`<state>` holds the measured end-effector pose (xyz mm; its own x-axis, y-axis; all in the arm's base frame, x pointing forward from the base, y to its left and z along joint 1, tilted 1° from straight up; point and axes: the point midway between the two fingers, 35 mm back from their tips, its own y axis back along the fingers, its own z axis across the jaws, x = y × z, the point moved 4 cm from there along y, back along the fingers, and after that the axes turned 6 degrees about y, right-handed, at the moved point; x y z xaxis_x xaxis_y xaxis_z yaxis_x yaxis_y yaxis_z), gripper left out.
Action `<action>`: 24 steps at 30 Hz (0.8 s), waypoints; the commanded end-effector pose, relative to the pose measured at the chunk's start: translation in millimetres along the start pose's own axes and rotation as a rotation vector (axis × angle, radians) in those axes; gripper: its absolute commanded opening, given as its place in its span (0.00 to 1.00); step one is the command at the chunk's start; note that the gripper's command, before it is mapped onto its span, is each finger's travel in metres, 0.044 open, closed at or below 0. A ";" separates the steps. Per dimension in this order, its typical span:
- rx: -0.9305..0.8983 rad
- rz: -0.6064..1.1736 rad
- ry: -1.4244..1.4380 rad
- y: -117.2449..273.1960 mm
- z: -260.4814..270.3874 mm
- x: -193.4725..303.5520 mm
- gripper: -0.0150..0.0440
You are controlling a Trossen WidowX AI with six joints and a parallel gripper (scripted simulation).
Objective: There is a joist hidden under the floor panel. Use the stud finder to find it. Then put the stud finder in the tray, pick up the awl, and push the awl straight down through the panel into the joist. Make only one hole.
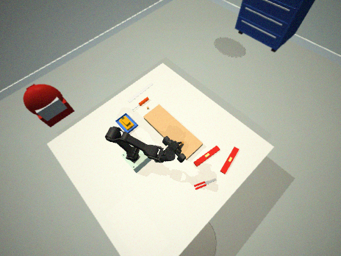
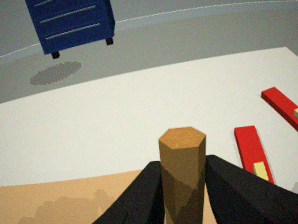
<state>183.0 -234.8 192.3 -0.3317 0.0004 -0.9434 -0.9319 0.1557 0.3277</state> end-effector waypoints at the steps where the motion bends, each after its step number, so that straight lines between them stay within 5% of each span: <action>1: 0.001 0.007 -0.010 -2.8 0.6 0.9 0.25; 24: -0.014 0.036 0.060 -83.7 56.9 5.9 0.25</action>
<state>260.0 -198.3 161.6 -0.3709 -0.0564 -0.9269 -0.9219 0.1424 0.3603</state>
